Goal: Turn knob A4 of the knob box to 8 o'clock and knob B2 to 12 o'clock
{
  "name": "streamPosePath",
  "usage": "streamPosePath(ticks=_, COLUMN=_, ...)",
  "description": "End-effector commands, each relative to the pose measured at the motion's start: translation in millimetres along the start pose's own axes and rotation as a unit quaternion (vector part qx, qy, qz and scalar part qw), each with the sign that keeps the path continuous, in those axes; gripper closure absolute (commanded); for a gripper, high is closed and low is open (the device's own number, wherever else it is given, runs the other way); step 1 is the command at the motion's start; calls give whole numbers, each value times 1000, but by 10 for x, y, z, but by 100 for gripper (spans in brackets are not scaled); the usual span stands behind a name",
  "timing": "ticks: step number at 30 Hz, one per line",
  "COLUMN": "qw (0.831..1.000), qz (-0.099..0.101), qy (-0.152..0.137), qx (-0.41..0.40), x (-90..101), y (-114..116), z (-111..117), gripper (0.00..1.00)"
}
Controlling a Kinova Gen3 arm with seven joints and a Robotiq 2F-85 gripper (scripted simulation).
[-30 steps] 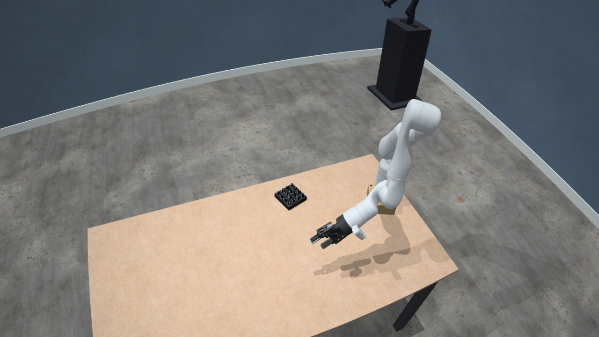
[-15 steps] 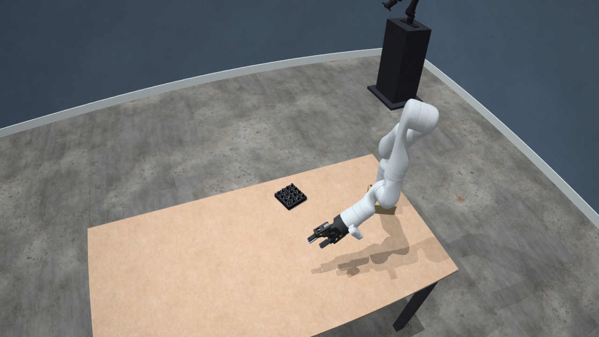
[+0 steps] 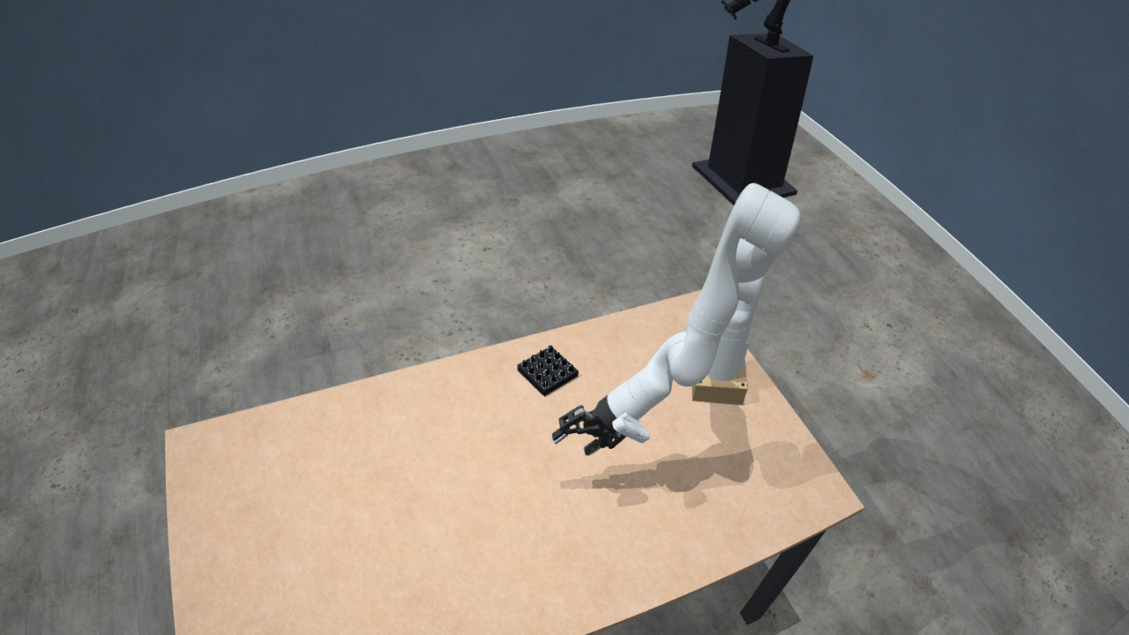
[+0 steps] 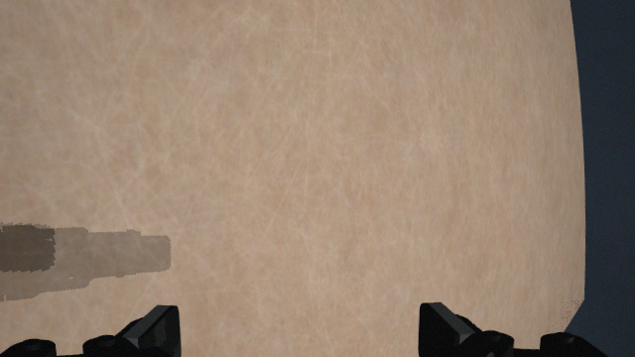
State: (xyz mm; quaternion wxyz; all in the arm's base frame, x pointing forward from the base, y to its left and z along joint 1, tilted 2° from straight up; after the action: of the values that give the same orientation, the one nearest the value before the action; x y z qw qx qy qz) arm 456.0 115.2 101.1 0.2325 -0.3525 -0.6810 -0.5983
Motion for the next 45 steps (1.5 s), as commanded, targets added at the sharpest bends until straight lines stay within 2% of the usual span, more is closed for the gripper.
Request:
streamPosePath(ticks=1, qw=999, qz=26, qy=-22, qx=-40, x=-216, y=17, z=-366, gripper=0)
streamPosePath(ticks=4, qw=995, qz=55, qy=-32, qx=-71, x=-334, y=-50, z=-594, gripper=0)
streamPosePath(ticks=7, qw=995, qz=59, qy=-33, qx=-75, x=-348, y=-60, z=-624, gripper=0)
streamPosePath(ticks=10, qw=987, qz=98, qy=-45, qx=-120, x=-476, y=-166, z=-939, gripper=0)
streamPosePath(ticks=15, qw=972, qz=144, qy=-59, qx=-177, x=-586, y=-317, z=-1330, gripper=0)
streamPosePath(ticks=21, qw=945, qz=197, qy=-73, qx=-249, x=-647, y=-530, z=-1804, gripper=0)
streamPosePath(ticks=23, qw=945, qz=197, qy=-73, qx=-249, x=-647, y=-530, z=-1804, gripper=0)
streamPosePath(ticks=27, qw=917, qz=237, qy=-82, qx=-309, x=-635, y=-720, z=-2176, gripper=0)
streamPosePath(ticks=34, qw=868, qz=289, qy=-91, qx=-394, x=-524, y=-1008, z=-2666, gripper=0)
streamPosePath(ticks=38, qw=843, qz=309, qy=-93, qx=-430, x=-446, y=-1134, z=-2857, gripper=0)
streamPosePath(ticks=40, qw=843, qz=309, qy=-93, qx=-430, x=-446, y=-1134, z=-2857, gripper=0)
streamPosePath(ticks=45, qw=822, qz=325, qy=-95, qx=-459, x=-368, y=-1236, z=-3006, gripper=0)
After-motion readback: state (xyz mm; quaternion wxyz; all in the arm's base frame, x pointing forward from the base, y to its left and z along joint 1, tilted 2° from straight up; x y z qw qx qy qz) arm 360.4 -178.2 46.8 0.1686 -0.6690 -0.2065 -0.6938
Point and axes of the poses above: the point where the finger pads meet when closed, its own x axis back along the fingers, its own y axis across the jaws, z = x × y, the point moved 1 cm from there along x, back along the fingers, and after that the axes turned 12 degrees about x, right-handed, at the moved point
